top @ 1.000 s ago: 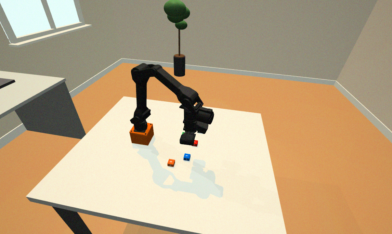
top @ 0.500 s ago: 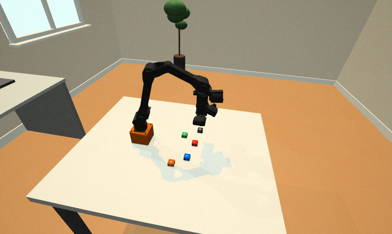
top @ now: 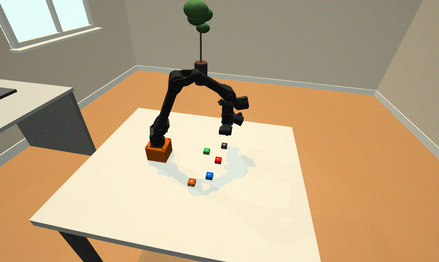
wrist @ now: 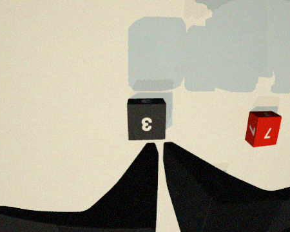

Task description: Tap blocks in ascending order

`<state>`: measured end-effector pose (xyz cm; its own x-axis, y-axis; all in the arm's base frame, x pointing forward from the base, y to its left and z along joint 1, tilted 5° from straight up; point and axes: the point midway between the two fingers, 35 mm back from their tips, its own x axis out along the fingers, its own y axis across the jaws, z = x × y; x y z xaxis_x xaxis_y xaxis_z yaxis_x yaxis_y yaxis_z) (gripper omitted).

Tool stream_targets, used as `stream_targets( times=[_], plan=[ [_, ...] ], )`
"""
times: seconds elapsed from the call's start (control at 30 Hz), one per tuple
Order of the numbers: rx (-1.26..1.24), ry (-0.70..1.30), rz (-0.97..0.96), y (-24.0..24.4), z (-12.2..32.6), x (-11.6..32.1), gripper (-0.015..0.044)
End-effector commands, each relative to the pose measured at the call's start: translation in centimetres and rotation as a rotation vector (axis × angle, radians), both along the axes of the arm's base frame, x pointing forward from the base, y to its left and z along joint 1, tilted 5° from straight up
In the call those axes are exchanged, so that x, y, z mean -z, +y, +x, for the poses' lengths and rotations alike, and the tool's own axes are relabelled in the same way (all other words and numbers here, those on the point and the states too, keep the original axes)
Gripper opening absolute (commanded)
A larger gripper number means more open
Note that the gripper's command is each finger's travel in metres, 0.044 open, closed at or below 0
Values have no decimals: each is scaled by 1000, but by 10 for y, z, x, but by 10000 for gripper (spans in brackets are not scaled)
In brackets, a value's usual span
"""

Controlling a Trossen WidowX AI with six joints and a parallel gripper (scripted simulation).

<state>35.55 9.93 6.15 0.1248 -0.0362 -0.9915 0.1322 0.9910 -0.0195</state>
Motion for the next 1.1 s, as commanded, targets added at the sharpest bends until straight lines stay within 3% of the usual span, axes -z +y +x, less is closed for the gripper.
stream_targets(
  times=[0.0,1.07],
  plan=[
    [6,39,-18,-4,-6,44,20],
    [6,39,-18,-5,-4,74,20]
  ],
)
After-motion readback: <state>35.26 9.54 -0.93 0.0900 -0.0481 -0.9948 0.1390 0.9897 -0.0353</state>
